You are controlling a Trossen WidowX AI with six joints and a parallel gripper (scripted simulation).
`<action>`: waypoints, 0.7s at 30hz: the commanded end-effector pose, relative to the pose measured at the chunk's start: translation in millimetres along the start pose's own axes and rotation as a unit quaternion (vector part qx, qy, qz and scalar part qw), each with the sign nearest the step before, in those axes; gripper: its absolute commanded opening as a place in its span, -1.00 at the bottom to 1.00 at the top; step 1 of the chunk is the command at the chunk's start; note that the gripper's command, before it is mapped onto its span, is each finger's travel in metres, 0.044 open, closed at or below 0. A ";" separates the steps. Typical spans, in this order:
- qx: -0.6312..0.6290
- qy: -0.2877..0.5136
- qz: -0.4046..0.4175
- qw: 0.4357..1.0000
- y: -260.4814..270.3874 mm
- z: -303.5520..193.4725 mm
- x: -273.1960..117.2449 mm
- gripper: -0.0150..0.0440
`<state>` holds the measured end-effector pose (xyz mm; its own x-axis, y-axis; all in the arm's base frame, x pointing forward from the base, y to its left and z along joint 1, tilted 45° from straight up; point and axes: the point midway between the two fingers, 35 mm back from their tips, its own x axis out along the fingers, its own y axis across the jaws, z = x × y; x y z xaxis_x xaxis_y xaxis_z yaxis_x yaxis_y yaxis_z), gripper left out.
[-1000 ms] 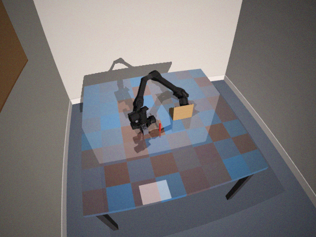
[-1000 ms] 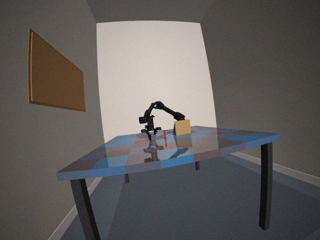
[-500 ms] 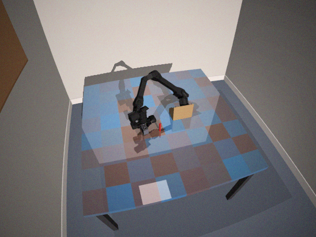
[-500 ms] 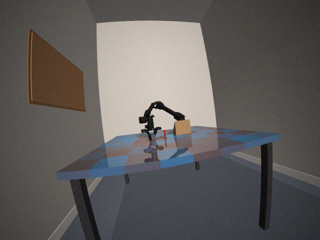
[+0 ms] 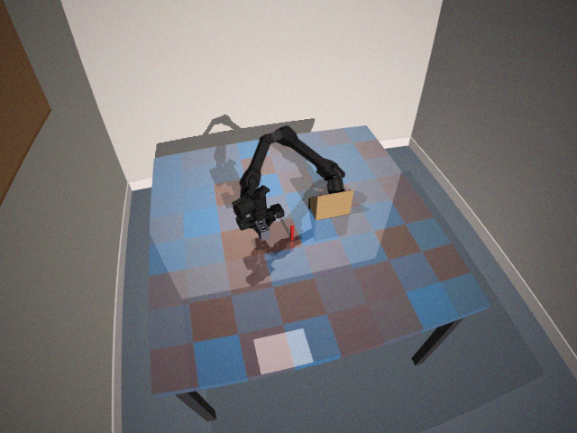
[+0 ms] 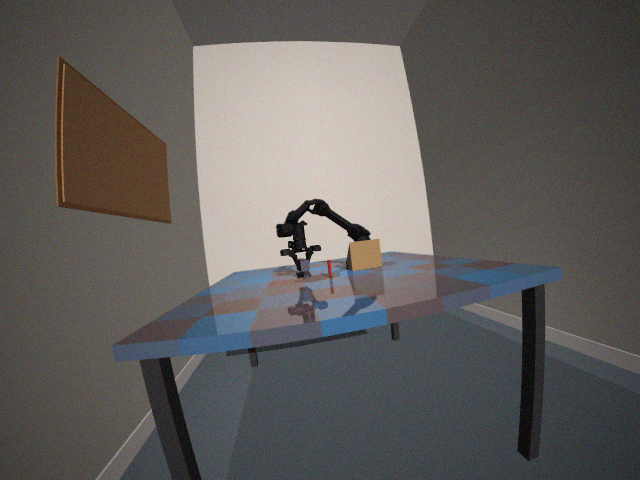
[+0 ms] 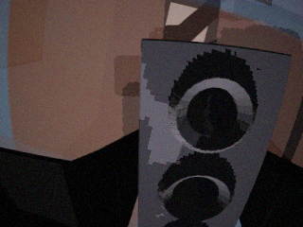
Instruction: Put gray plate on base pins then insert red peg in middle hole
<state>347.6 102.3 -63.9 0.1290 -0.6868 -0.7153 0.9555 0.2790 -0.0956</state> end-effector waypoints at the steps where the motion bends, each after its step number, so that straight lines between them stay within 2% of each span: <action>1: 0.001 0.003 0.004 1.000 1.1 -1.7 -13.8 -0.49; 21: 0.001 0.003 0.003 1.000 -6.5 -3.5 -76.0 -0.49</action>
<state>333.3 147.5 -18.3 0.1280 -0.6870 -0.7153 0.9556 0.2784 -0.0963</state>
